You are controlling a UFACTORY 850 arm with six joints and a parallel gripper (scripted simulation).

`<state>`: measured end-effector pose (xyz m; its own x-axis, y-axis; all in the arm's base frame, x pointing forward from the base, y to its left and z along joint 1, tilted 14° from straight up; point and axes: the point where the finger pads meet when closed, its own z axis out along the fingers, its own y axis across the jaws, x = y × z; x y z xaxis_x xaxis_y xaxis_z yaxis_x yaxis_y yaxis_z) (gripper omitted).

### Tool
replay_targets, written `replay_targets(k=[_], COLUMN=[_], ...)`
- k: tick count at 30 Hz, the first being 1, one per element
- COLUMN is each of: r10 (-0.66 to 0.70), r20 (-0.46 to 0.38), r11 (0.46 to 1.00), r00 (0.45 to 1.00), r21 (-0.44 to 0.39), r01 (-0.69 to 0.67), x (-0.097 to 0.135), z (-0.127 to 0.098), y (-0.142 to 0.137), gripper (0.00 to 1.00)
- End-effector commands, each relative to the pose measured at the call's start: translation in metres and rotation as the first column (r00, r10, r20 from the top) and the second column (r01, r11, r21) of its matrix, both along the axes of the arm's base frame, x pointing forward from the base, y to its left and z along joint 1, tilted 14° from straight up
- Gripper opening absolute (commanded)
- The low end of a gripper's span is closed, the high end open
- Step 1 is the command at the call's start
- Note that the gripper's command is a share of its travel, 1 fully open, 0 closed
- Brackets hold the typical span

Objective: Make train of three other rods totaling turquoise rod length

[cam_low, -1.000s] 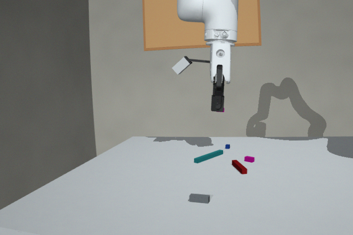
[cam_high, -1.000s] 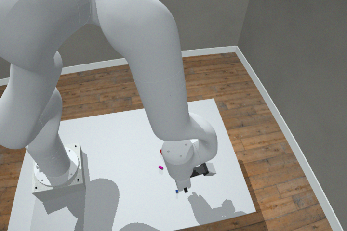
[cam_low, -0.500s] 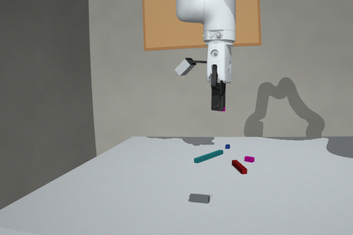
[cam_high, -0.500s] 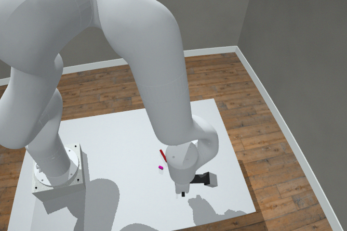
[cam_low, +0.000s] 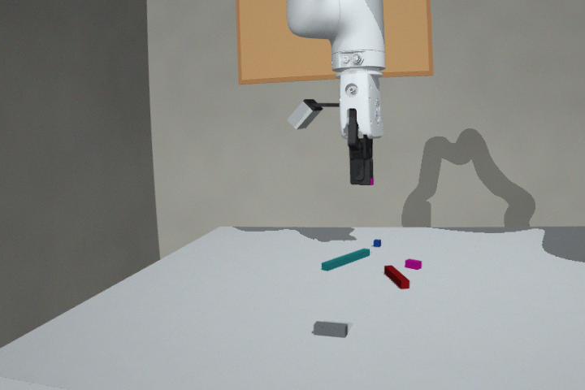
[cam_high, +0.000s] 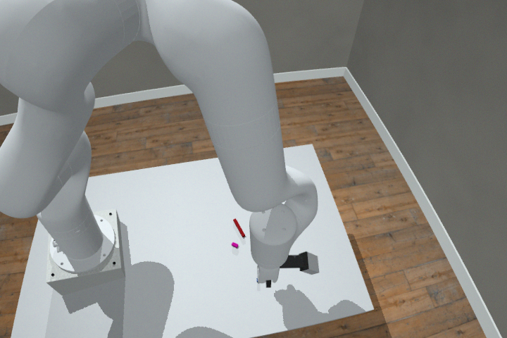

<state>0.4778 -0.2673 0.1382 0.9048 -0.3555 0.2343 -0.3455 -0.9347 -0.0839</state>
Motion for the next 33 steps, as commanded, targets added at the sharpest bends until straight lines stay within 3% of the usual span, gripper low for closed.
replay_targets(k=[1,15,25,33], r10=[0.0,0.0,0.0,0.0], r20=[0.0,0.0,0.0,0.0], r11=[1.0,1.0,1.0,1.0], r00=[1.0,1.0,1.0,1.0], r21=[-0.001,-0.001,-0.001,-0.001], r01=[0.0,0.0,0.0,0.0], x=[0.001,0.015,0.02,0.022], z=[-0.002,-0.057,-0.079,-0.083], y=[0.0,-0.001,-0.001,-0.001], gripper=[0.04,0.04,0.04,0.04])
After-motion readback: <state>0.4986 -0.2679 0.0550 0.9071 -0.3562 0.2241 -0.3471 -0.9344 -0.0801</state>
